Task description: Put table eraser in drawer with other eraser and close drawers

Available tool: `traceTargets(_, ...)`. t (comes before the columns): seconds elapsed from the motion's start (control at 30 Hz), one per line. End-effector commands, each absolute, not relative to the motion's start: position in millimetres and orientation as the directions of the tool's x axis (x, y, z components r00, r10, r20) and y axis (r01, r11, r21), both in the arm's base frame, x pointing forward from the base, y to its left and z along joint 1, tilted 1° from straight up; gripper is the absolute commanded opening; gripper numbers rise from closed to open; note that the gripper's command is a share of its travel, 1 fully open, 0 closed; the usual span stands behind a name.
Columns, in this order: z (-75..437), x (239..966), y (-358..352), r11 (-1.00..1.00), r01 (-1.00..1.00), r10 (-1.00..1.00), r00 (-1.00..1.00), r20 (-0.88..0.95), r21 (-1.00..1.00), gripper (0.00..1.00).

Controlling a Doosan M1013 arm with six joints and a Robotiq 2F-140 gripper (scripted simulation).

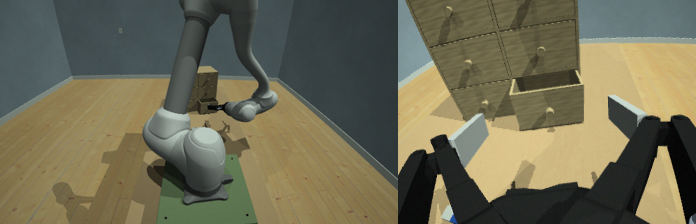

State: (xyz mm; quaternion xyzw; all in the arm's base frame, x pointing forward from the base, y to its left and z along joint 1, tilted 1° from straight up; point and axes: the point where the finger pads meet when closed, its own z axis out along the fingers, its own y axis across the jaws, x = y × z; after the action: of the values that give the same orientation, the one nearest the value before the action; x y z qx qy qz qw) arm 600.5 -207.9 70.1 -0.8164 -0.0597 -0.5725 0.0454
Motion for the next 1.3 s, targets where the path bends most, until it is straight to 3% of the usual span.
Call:
traceTargets(0.0,69.6,601.0,-207.4,-0.989,0.150,0.045,0.331,0.943,-0.005,1.00)
traceTargets(0.03,69.6,601.0,-207.4,-0.989,0.150,0.045,0.331,0.943,-0.005,0.00)
traceTargets(0.9,67.7,602.3,-207.2,-0.989,0.150,0.045,0.331,0.943,-0.005,0.00)
traceTargets(1.27,33.8,625.7,-203.4,-0.989,0.150,0.045,0.331,0.943,-0.005,0.00)
